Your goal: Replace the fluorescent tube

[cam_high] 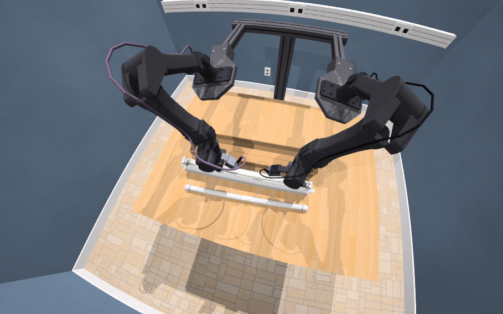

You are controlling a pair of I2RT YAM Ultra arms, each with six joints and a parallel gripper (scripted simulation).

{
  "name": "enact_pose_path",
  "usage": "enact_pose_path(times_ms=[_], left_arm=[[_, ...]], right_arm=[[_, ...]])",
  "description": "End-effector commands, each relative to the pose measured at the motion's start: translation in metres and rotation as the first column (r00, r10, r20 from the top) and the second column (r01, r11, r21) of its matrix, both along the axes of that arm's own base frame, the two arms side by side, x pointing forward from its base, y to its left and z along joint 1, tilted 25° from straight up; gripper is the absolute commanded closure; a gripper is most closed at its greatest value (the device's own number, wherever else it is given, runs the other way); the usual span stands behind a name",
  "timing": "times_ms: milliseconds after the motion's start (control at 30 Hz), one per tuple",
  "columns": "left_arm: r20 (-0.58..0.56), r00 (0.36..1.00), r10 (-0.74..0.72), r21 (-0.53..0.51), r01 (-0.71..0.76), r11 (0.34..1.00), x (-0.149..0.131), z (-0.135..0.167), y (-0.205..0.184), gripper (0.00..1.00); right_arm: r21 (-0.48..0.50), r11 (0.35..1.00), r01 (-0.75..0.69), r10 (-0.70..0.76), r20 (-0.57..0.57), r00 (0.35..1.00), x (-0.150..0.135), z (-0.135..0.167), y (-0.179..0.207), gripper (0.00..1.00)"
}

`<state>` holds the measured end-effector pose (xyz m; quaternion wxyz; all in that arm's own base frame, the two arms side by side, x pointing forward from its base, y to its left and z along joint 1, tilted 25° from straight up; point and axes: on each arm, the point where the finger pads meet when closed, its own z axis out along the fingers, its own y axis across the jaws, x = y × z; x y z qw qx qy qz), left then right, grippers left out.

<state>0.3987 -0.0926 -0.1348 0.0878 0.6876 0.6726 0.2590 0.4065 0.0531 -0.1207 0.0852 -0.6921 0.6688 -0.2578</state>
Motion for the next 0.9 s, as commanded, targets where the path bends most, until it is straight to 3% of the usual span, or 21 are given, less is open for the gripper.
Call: enact_pose_path(times_ms=[0, 100, 200, 333, 667, 767, 867], left_arm=[[-0.06, 0.998, 0.02, -0.008, -0.02, 1.0, -0.004, -0.005, 0.003, 0.89], [-0.093, 0.995, 0.026, -0.005, -0.027, 1.0, -0.006, -0.007, 0.004, 0.89], [-0.059, 0.998, 0.024, -0.012, -0.024, 1.0, 0.001, -0.005, 0.002, 0.89], [-0.136, 0.99, 0.036, -0.005, -0.037, 0.999, -0.006, -0.007, 0.003, 0.89], [-0.187, 0.981, 0.053, -0.007, -0.055, 0.998, -0.003, -0.003, 0.002, 0.89], [-0.151, 0.987, 0.048, -0.017, -0.052, 0.999, 0.006, -0.001, 0.0, 0.89], [-0.221, 0.973, 0.061, -0.008, -0.064, 0.998, -0.003, -0.003, 0.002, 0.89]], right_arm=[[0.019, 1.0, 0.013, -0.013, -0.026, 1.0, 0.004, 0.006, 0.003, 0.89], [0.011, 1.0, 0.018, -0.017, -0.076, 0.997, -0.003, -0.004, 0.002, 0.89], [0.017, 1.0, 0.009, -0.008, -0.04, 0.999, 0.005, -0.001, 0.006, 0.89], [0.009, 0.999, 0.037, -0.035, -0.13, 0.991, -0.005, -0.007, -0.001, 0.89], [0.013, 0.999, 0.05, -0.047, -0.179, 0.983, -0.001, -0.002, 0.002, 0.89], [0.021, 0.999, 0.04, -0.037, -0.141, 0.989, 0.008, 0.0, 0.006, 0.89], [0.014, 0.998, 0.063, -0.059, -0.214, 0.975, -0.001, -0.002, 0.0, 0.89]])
